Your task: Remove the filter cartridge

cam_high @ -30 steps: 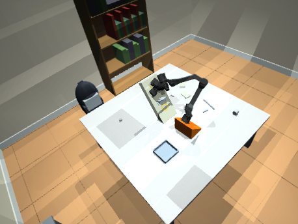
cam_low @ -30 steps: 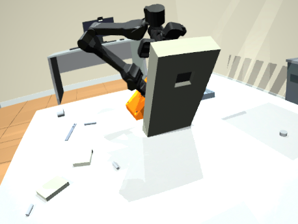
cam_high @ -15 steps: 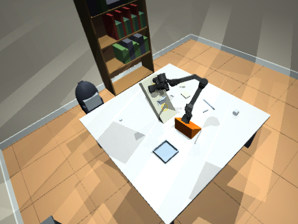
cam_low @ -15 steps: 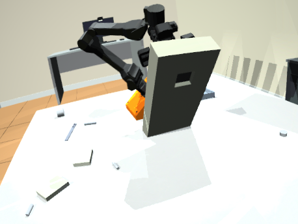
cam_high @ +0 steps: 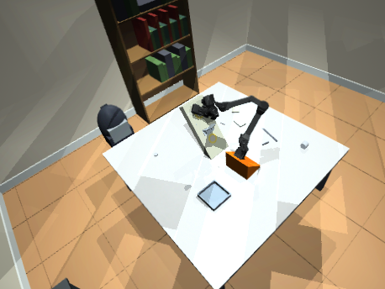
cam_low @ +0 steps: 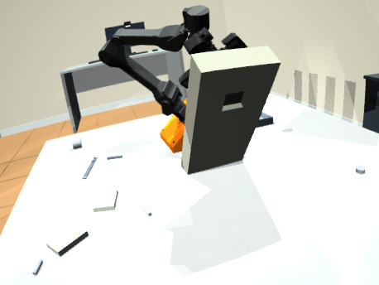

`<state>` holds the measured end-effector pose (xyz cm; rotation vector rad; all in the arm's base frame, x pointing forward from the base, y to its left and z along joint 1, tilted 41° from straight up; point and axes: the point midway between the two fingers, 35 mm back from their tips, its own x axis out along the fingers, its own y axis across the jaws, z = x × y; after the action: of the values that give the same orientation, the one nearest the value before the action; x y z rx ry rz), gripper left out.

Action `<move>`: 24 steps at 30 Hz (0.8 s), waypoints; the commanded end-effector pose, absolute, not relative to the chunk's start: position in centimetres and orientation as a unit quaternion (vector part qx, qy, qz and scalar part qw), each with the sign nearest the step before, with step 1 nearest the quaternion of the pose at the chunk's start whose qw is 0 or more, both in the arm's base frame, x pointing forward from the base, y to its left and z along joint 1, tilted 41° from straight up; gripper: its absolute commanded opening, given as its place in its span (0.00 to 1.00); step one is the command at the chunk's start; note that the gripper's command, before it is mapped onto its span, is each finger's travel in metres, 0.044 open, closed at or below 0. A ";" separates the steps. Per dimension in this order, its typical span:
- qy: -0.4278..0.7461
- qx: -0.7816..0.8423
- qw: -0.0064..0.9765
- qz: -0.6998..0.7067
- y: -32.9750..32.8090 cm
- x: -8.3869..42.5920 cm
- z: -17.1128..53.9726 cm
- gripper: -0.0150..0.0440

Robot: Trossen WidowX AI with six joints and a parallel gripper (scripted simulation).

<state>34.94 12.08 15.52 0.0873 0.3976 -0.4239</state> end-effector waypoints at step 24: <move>0.122 0.364 0.885 -0.264 12.3 34.6 15.5 0.25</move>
<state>34.88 11.97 15.49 0.7254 0.2439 -0.5493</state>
